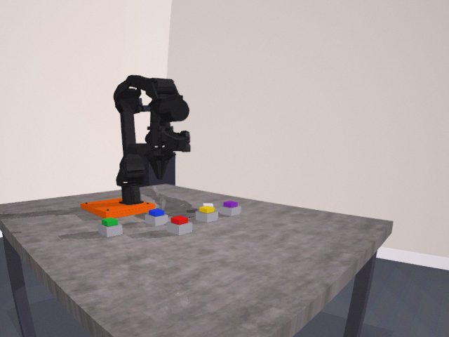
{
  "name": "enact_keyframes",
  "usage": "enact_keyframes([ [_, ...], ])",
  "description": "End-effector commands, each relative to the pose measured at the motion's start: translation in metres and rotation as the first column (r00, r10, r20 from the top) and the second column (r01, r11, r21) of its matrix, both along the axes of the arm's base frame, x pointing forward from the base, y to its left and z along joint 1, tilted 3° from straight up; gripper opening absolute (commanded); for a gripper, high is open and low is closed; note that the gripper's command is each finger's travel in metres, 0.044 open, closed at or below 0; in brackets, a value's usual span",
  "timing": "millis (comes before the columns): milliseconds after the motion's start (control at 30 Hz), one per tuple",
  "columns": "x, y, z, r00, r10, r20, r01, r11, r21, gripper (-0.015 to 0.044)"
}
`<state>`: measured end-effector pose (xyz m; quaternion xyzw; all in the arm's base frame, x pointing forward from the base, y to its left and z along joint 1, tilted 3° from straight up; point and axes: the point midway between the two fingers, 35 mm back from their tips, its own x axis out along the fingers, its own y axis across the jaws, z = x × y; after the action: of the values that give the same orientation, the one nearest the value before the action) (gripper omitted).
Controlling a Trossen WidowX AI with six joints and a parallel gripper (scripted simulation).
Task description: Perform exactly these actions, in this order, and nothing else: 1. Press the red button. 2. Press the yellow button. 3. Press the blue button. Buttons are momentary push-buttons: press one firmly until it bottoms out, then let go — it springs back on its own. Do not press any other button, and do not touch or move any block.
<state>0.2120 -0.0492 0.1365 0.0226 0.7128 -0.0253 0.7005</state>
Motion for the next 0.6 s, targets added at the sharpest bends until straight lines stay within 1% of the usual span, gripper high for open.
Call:
enact_keyframes([
  [0, -0.010, -0.007, -0.002, 1.000, 0.009, -0.009, -0.009, 1.000, -0.003, 0.0020],
  [133, -0.009, -0.007, -0.010, 1.000, 0.007, -0.008, -0.007, 1.000, -0.003, 0.0020],
  [233, -0.010, -0.007, -0.046, 1.000, 0.006, -0.007, -0.006, 1.000, -0.003, 0.0020],
  [300, -0.012, -0.007, -0.062, 1.000, 0.008, -0.009, -0.008, 1.000, -0.003, 0.0020],
  [567, -0.012, -0.007, -0.065, 1.000, 0.009, -0.009, -0.009, 1.000, -0.003, 0.0020],
])
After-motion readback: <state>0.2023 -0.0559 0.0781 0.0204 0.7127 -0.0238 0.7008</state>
